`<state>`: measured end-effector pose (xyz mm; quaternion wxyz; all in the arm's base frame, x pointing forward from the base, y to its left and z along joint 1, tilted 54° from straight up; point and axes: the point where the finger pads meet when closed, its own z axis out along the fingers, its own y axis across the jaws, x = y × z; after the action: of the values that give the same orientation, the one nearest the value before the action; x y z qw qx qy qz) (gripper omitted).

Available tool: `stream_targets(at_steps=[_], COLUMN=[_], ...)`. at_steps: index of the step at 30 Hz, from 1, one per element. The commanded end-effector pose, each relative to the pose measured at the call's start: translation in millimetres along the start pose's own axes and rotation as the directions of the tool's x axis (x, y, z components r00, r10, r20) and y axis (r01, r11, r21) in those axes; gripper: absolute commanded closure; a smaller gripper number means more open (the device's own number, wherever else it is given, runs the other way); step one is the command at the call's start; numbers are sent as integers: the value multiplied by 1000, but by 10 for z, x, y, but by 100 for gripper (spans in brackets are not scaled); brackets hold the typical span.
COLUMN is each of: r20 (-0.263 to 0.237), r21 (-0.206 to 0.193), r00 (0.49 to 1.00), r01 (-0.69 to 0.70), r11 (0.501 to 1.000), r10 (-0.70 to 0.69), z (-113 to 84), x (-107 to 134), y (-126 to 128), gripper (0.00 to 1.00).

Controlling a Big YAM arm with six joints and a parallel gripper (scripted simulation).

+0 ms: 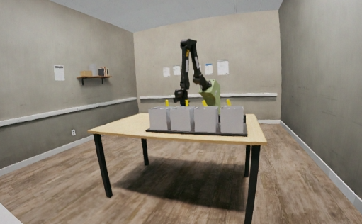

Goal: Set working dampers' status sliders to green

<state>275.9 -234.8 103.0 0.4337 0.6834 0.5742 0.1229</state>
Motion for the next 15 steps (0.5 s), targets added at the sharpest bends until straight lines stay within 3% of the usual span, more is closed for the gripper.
stream_targets(at_steps=[1, 15], r20=[0, -1], r21=[-12, -11], r00=[1000, 1000], r01=[0, -1], r11=[1000, 1000], r10=[0, 1], z=[7, 3], x=[14, 11], y=[51, 69], gripper=[100, 100])
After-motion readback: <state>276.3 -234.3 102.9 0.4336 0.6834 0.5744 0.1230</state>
